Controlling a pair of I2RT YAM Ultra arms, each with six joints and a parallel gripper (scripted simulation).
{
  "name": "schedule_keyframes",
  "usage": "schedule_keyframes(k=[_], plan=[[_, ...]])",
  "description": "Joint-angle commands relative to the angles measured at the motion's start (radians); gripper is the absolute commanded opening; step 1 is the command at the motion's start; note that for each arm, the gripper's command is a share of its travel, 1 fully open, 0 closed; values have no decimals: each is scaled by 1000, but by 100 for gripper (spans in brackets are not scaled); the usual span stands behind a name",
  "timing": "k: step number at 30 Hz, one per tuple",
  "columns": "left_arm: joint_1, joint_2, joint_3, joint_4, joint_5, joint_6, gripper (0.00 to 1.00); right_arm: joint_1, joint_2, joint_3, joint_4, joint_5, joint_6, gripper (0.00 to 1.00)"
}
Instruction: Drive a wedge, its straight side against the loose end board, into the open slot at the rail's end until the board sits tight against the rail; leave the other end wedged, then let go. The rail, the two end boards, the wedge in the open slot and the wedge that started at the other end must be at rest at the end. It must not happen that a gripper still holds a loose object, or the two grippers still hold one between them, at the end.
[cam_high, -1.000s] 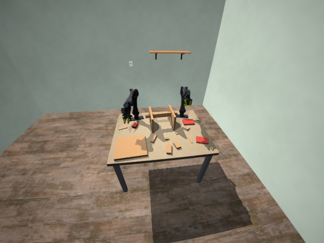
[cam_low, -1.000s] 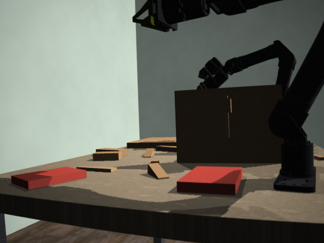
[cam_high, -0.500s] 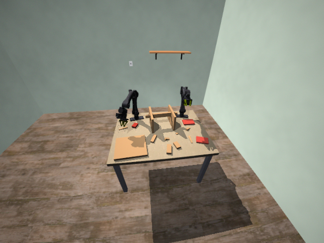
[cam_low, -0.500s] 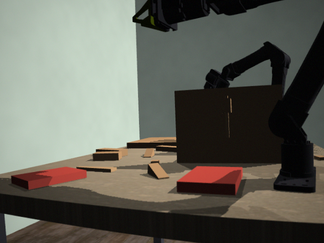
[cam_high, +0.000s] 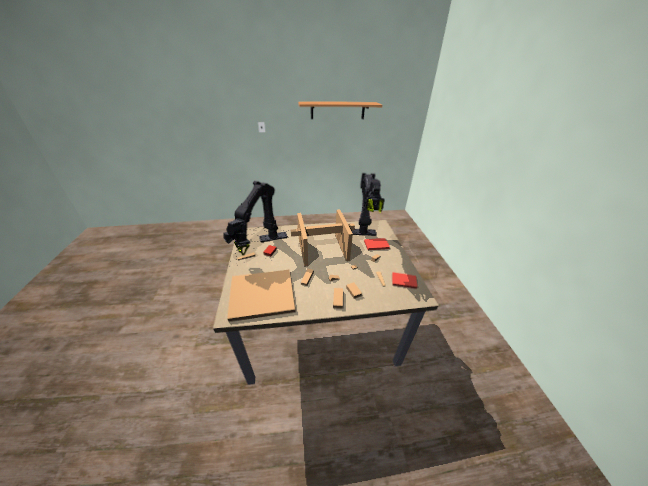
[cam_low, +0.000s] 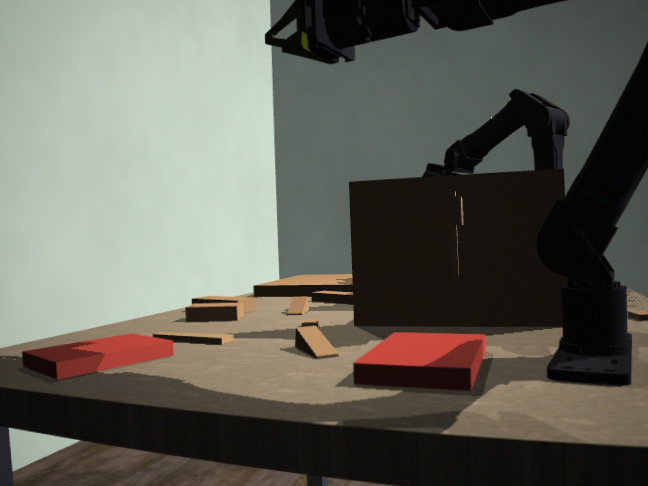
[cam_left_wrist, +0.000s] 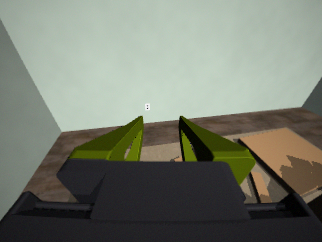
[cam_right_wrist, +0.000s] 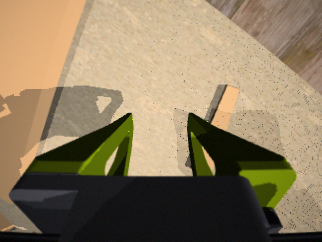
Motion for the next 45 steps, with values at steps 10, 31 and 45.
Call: schedule_keyframes(k=[10, 31, 45], plan=[[-4, 5, 44, 6, -5, 3, 39, -168, 102, 57, -226, -6, 112, 43], [-4, 5, 44, 6, -5, 3, 39, -161, 109, 46, -192, 9, 96, 43], [-4, 5, 44, 6, -5, 3, 39, -169, 141, -59, -77, 7, 100, 43]])
